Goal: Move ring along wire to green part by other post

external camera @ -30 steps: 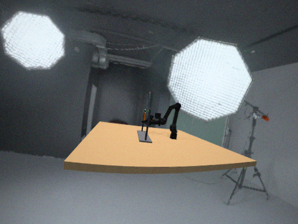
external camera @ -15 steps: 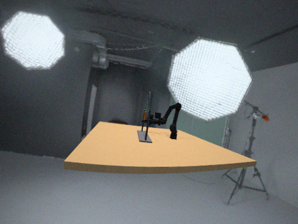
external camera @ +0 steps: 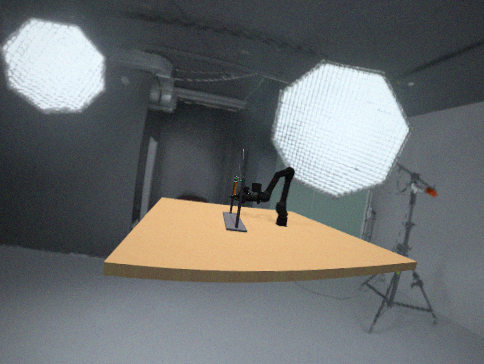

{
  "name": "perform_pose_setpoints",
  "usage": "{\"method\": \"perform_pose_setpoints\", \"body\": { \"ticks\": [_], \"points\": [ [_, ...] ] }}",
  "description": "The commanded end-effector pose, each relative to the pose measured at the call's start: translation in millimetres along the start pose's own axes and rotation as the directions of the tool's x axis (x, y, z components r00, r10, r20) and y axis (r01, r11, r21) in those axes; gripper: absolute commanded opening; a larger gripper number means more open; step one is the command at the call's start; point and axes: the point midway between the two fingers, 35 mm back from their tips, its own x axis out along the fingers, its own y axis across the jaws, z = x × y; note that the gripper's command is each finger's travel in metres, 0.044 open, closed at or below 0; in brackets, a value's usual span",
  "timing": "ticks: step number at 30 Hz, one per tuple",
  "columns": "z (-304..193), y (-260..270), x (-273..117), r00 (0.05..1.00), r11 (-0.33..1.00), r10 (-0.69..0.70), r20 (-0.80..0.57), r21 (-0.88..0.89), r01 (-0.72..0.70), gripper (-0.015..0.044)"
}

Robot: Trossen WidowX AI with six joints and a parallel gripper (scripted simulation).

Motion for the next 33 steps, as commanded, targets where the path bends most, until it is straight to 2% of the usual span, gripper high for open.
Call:
{"method": "perform_pose_setpoints", "body": {
  "ticks": [1, 33],
  "points": [
    [1, 3, 0, 1.0, 1.0, 0.003, 0.002, 0.002, -0.003, -0.015],
    [1, 39, 1, 1.0, 0.999, 0.012, 0.005, 0.038, -0.013, -0.015]
  ]
}}
